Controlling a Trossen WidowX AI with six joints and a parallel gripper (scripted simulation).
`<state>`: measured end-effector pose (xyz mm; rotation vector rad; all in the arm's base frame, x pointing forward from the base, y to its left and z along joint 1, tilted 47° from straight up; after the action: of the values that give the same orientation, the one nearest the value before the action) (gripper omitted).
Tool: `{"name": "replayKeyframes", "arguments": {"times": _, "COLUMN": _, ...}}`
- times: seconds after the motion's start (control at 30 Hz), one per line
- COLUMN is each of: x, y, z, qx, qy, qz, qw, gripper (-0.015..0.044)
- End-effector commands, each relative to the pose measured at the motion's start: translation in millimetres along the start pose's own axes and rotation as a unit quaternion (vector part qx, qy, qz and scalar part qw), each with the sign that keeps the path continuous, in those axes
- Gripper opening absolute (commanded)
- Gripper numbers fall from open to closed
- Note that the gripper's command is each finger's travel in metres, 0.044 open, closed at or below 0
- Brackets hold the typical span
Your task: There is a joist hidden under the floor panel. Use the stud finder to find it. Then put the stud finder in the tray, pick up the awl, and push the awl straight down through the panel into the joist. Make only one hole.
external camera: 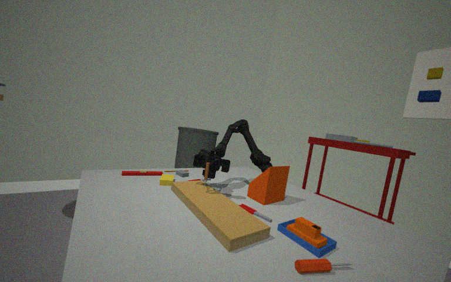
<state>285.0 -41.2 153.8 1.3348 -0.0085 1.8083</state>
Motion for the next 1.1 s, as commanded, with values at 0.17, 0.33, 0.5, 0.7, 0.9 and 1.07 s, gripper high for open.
{"name": "replayKeyframes", "arguments": {"times": 0.17, "x": -9.5, "y": -1.0, "z": 1.4, "qx": 0.003, "qy": -0.001, "qz": 0.003, "qw": 1.000, "gripper": 0.0000}}
{"name": "replayKeyframes", "arguments": {"times": 0.33, "x": -17.6, "y": -0.7, "z": 2.8, "qx": 0.003, "qy": -0.001, "qz": 0.003, "qw": 1.000, "gripper": 0.0000}}
{"name": "replayKeyframes", "arguments": {"times": 0.5, "x": -25.8, "y": -0.4, "z": 4.0, "qx": 0.003, "qy": -0.001, "qz": 0.003, "qw": 1.000, "gripper": 0.0000}}
{"name": "replayKeyframes", "arguments": {"times": 0.7, "x": -35.7, "y": 0.3, "z": 5.2, "qx": 0.003, "qy": -0.001, "qz": 0.003, "qw": 1.000, "gripper": 0.0000}}
{"name": "replayKeyframes", "arguments": {"times": 0.9, "x": -38.2, "y": 0.4, "z": 5.5, "qx": 0.003, "qy": -0.001, "qz": 0.003, "qw": 1.000, "gripper": 0.0000}}
{"name": "replayKeyframes", "arguments": {"times": 1.07, "x": -38.2, "y": 0.4, "z": 5.5, "qx": 0.003, "qy": -0.001, "qz": 0.003, "qw": 1.000, "gripper": 0.0000}}
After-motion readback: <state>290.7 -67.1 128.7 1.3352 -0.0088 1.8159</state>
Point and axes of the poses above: the point midway between the two fingers, 35 mm back from their tips, its own y axis back along the fingers, its own z axis across the jaws, x = y × z, the point moved 10 cm from there along y, back along the fingers, and after that the axes turned 10 degrees about -y, right-handed, at the moved point
